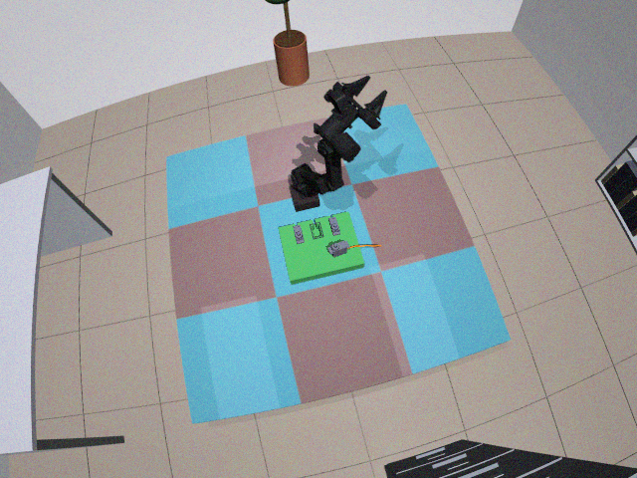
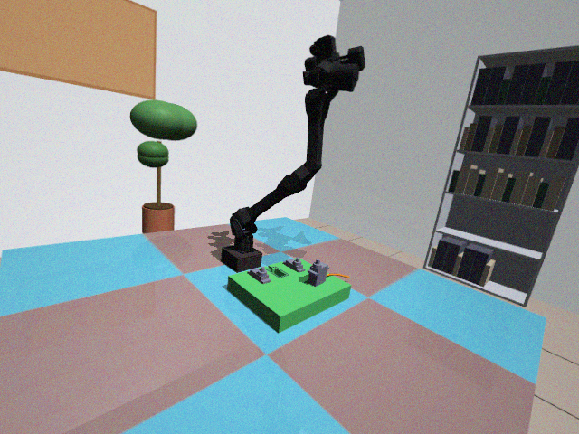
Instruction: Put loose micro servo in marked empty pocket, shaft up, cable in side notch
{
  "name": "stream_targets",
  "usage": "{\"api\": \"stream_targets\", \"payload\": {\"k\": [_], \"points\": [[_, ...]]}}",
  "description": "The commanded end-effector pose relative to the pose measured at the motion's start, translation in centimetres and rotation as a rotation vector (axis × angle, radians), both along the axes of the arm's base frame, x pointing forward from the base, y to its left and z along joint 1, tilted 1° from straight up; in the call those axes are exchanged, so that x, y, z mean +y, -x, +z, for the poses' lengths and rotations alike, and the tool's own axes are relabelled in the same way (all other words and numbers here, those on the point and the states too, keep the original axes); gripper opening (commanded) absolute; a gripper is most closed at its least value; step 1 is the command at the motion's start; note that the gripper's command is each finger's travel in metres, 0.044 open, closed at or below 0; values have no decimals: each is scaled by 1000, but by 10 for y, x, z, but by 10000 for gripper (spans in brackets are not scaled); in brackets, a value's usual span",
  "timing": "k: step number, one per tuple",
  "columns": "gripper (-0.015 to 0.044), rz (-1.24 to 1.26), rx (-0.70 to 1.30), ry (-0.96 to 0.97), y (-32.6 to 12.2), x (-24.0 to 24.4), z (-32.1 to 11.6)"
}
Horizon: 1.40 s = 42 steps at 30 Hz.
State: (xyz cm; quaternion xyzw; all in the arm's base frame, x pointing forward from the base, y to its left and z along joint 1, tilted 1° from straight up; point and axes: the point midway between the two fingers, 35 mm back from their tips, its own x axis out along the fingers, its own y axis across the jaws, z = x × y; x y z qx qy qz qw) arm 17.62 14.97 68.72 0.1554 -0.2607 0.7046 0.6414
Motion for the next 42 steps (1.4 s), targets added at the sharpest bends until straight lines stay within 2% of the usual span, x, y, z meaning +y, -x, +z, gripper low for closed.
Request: {"api": "stream_targets", "payload": {"k": [1, 2, 18, 28, 36, 42], "points": [[426, 4, -2, -2, 2, 0, 1], [440, 7, -1, -8, 3, 0, 1], [440, 164, -2, -82, 51, 0, 13], [440, 352, -32, -146, 106, -5, 20], [440, 420, -35, -168, 125, -10, 22], [440, 561, -35, -192, 159, -23, 24]]}}
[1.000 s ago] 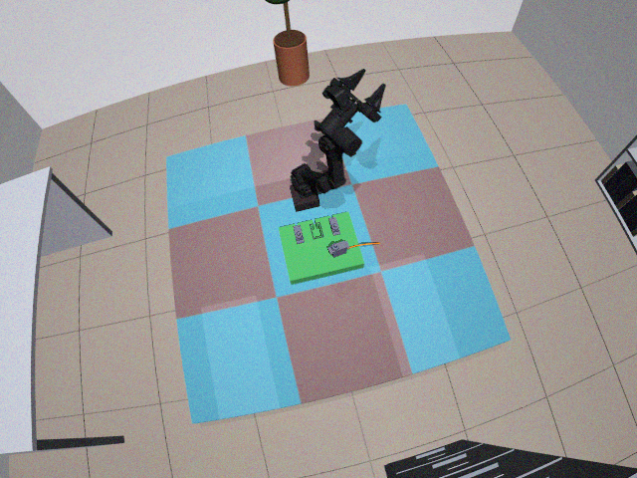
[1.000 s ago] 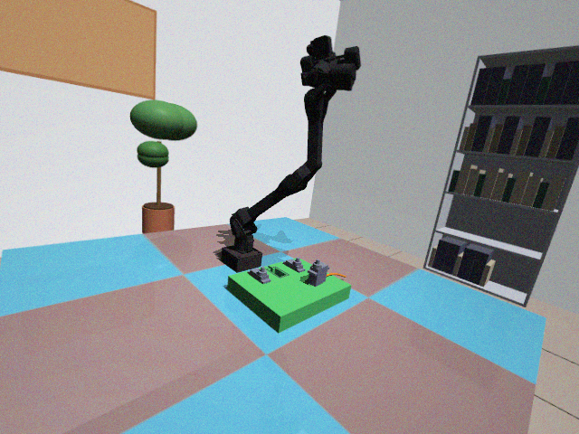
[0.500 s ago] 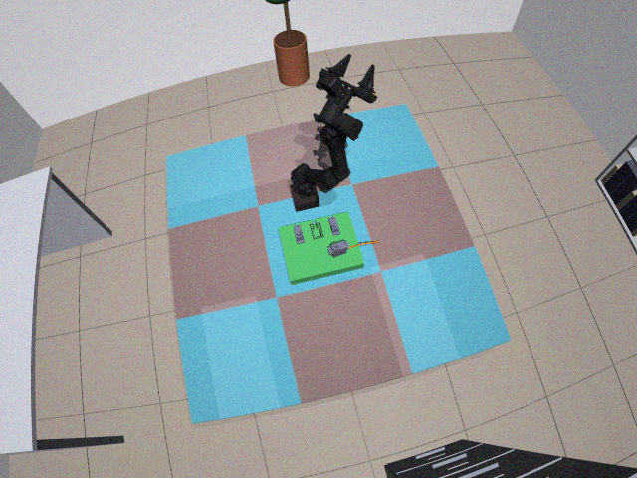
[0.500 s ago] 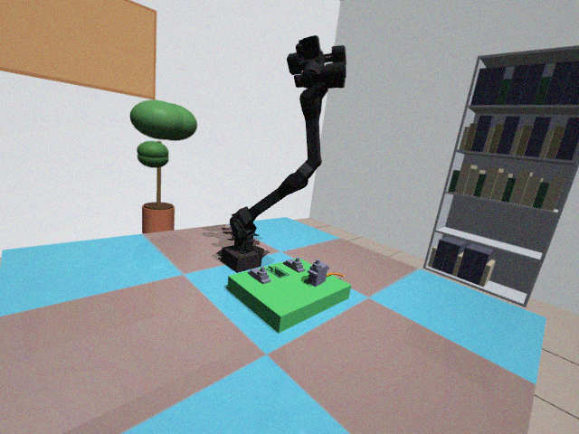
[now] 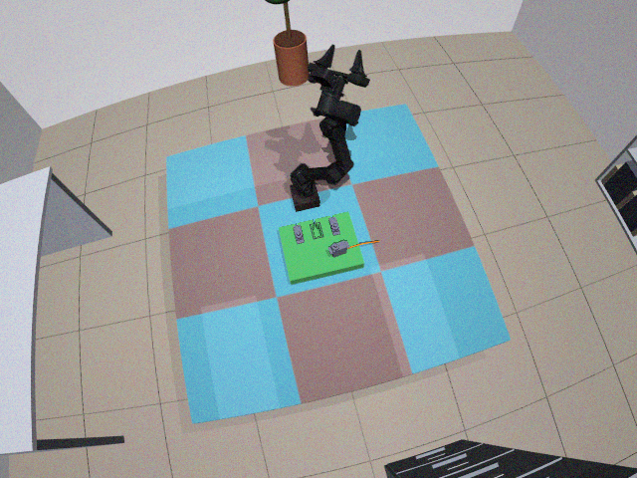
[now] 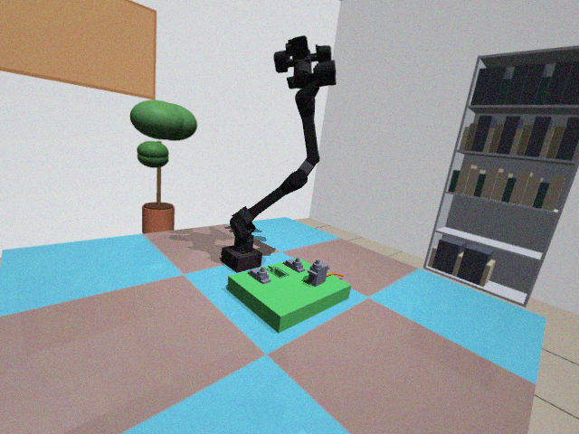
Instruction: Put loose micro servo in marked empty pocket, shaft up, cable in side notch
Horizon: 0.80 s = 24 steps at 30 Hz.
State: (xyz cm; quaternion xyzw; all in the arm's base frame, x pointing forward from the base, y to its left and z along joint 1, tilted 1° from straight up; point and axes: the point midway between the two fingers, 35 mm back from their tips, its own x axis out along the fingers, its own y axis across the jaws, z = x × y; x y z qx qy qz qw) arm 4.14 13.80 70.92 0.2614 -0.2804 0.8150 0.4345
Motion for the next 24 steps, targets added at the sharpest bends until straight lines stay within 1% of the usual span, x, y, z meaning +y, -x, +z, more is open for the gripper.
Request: {"api": "stream_targets", "payload": {"k": [1, 10, 14, 18, 24], "points": [[440, 98, -24, -34, 31, -15, 1], [440, 262, -32, -80, 69, -40, 4], [440, 375, -54, -97, 96, -61, 1], [440, 452, -68, -114, 111, -76, -1], [440, 648, -91, -110, 139, -111, -7]]}}
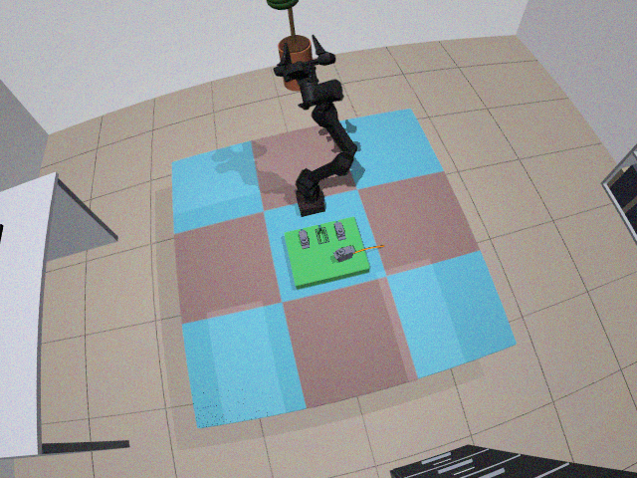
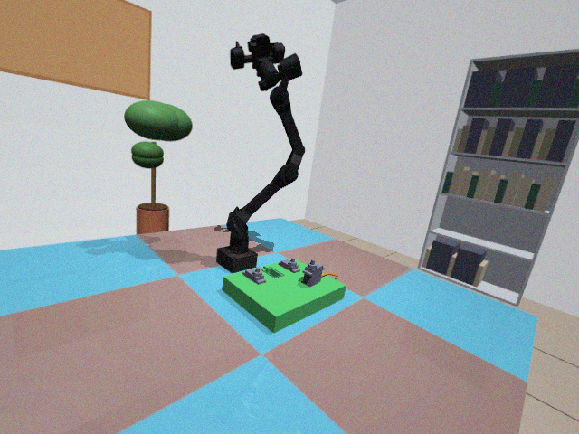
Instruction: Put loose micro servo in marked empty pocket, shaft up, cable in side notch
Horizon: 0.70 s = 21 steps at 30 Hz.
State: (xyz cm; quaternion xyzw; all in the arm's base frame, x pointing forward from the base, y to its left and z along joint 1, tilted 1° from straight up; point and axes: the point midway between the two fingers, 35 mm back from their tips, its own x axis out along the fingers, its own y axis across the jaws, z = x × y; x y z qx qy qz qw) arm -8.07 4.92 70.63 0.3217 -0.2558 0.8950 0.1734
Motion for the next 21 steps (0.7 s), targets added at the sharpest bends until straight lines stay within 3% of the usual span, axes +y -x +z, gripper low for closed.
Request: {"api": "stream_targets", "payload": {"k": [1, 12, 21], "points": [[440, 132, -33, -7, 22, -29, -5], [440, 489, -135, -7, 53, -107, -26], [440, 710, -201, -47, 53, -162, -42]]}}
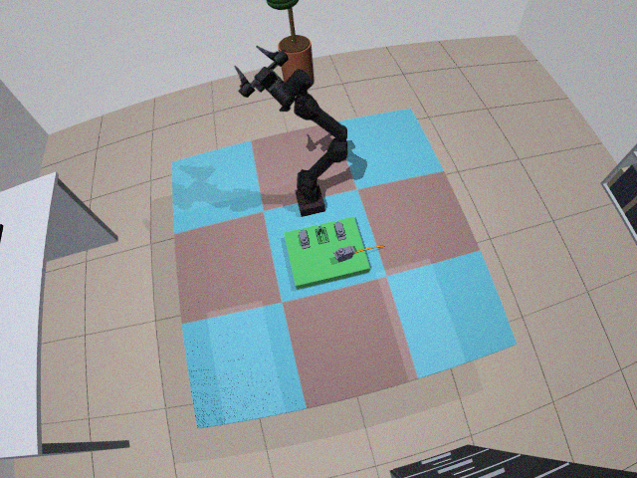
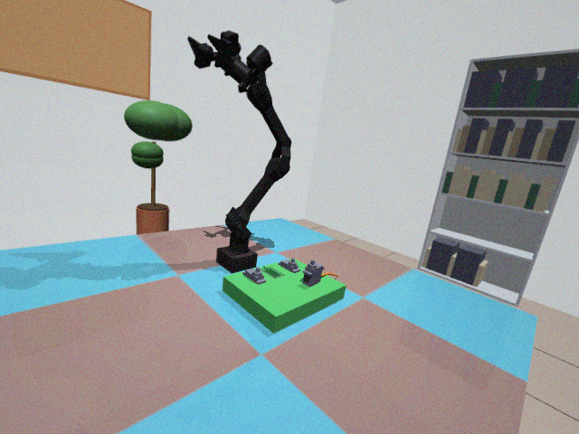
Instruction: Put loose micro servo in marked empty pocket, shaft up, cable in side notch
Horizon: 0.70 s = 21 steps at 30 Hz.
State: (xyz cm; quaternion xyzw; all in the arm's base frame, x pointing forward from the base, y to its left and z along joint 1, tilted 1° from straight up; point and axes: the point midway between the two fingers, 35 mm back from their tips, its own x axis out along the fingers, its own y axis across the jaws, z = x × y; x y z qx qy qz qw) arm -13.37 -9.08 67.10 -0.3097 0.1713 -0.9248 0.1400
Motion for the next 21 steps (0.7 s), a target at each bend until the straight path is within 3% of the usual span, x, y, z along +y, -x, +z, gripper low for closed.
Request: {"api": "stream_targets", "payload": {"k": [1, 21], "points": [[440, 109, -35, -17, -1, -28, -9], [440, 666, -295, -122, -56, -159, -76]]}}
